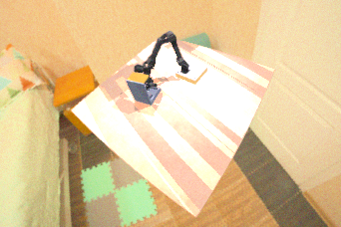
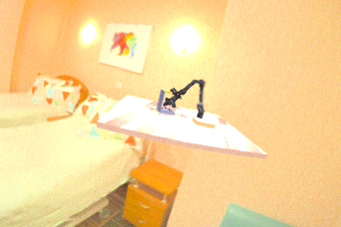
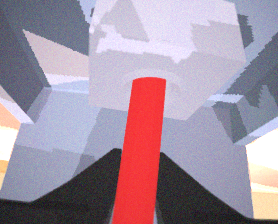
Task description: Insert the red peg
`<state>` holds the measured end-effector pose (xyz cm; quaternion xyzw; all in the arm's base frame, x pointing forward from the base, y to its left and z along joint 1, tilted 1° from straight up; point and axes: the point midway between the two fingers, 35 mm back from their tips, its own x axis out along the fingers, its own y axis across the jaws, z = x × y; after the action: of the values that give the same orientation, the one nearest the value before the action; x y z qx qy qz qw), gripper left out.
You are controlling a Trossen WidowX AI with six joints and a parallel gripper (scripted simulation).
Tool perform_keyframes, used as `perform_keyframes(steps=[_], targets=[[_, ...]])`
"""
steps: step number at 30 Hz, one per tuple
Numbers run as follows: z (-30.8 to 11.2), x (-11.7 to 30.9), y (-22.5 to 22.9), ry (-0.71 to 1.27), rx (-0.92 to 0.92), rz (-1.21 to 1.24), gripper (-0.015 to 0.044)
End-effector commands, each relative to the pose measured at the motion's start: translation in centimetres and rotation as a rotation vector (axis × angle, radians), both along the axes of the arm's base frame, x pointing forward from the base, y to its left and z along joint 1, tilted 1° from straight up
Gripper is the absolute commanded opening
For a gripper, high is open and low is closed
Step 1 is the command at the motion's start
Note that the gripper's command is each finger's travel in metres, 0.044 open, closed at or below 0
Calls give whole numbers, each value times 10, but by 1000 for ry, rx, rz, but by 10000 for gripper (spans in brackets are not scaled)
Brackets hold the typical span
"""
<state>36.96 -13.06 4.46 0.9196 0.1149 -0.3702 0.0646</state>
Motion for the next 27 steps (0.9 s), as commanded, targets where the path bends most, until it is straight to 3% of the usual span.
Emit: perform_keyframes(steps=[1,4,26,27], targets=[[1,0,0,-2,-1,0,157],[1,0,0,-2,-1,0,220],[1,-67,-14,20,0,-4,220],[2,-67,-15,20,0,-4,246]])
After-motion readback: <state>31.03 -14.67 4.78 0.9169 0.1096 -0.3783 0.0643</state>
